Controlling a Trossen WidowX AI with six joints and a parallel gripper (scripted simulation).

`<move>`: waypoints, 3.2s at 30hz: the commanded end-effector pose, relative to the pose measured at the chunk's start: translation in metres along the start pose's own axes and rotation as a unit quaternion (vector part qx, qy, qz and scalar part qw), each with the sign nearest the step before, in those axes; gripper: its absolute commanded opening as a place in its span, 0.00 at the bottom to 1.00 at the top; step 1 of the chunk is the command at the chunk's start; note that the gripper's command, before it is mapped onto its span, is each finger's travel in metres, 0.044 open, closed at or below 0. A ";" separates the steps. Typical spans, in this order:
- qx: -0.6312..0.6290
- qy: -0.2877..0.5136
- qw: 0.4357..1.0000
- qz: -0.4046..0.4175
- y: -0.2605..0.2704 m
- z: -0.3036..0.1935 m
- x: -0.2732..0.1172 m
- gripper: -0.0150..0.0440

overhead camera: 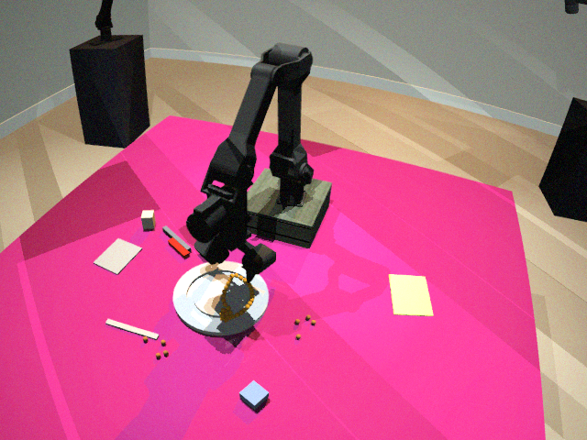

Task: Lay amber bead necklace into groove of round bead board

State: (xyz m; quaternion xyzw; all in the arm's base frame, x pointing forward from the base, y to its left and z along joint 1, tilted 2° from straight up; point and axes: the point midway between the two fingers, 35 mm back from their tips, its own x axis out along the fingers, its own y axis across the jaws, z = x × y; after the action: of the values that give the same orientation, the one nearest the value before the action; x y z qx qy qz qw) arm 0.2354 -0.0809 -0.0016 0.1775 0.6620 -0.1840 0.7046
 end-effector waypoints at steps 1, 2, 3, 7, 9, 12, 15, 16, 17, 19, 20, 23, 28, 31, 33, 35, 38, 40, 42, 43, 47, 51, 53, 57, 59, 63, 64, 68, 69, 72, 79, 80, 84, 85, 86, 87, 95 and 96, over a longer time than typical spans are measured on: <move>-0.003 0.000 1.000 0.002 0.000 0.000 -0.001 1.00; -0.003 0.000 1.000 0.002 0.000 0.000 -0.001 1.00; -0.003 0.000 1.000 0.002 0.000 0.000 -0.001 1.00; -0.003 0.000 1.000 0.002 0.000 0.000 -0.001 1.00; -0.003 0.000 1.000 0.002 0.000 0.000 -0.001 1.00; -0.003 0.000 1.000 0.002 0.000 0.000 -0.001 1.00; -0.003 0.000 1.000 0.002 0.000 0.000 -0.001 1.00; -0.003 0.000 1.000 0.002 0.000 0.000 -0.001 1.00; -0.003 0.000 1.000 0.002 0.000 0.000 -0.001 1.00; -0.003 0.000 1.000 0.002 0.000 0.000 -0.001 1.00; -0.006 0.000 1.000 0.002 0.001 0.000 -0.002 0.96; -0.049 0.000 0.999 0.002 0.002 0.006 -0.016 0.82; -0.094 0.000 0.996 0.002 0.004 0.011 -0.033 0.60; -0.094 0.000 0.996 0.002 0.004 0.011 -0.033 0.47; -0.094 0.000 0.996 0.002 0.004 0.011 -0.029 0.46; -0.094 0.000 0.996 0.002 0.004 0.011 -0.022 0.46; -0.089 -0.003 0.996 0.000 0.003 0.012 -0.026 0.46; -0.089 -0.003 0.996 0.000 0.003 0.012 -0.025 0.46; -0.090 -0.002 0.996 0.001 0.004 0.013 -0.022 0.46; -0.090 -0.002 0.996 0.001 0.004 0.013 -0.021 0.46; -0.091 -0.002 0.996 0.001 0.004 0.013 -0.014 0.46; -0.092 -0.001 0.996 0.001 0.004 0.012 -0.008 0.46; -0.093 -0.001 0.996 0.001 0.004 0.012 -0.005 0.46; -0.094 -0.001 0.996 0.002 0.004 0.012 0.002 0.46; -0.094 0.000 0.996 0.002 0.004 0.011 0.005 0.46; -0.094 0.000 0.996 0.002 0.004 0.011 0.008 0.46; -0.091 0.000 0.996 0.000 0.003 0.011 0.005 0.41; -0.091 0.000 0.996 0.000 0.003 0.011 0.005 0.25; -0.091 0.000 0.996 0.000 0.003 0.011 0.005 0.25; -0.091 0.000 0.996 0.000 0.003 0.011 0.005 0.25; -0.091 0.000 0.996 0.000 0.003 0.011 0.005 0.25; -0.091 0.000 0.996 0.000 0.003 0.011 0.005 0.25; -0.091 0.000 0.996 0.000 0.003 0.011 0.005 0.25; -0.091 0.000 0.996 0.000 0.003 0.011 0.005 0.25; -0.091 0.000 0.996 0.000 0.003 0.011 0.005 0.25; -0.091 0.000 0.996 0.000 0.003 0.011 0.005 0.25; -0.091 0.000 0.996 0.000 0.003 0.011 0.005 0.25; -0.091 0.000 0.996 0.000 0.003 0.011 0.005 0.25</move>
State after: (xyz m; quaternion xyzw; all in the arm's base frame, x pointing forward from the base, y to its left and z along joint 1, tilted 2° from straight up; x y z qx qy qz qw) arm 0.2472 -0.0836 -0.0061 0.1127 0.6760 -0.1229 0.7178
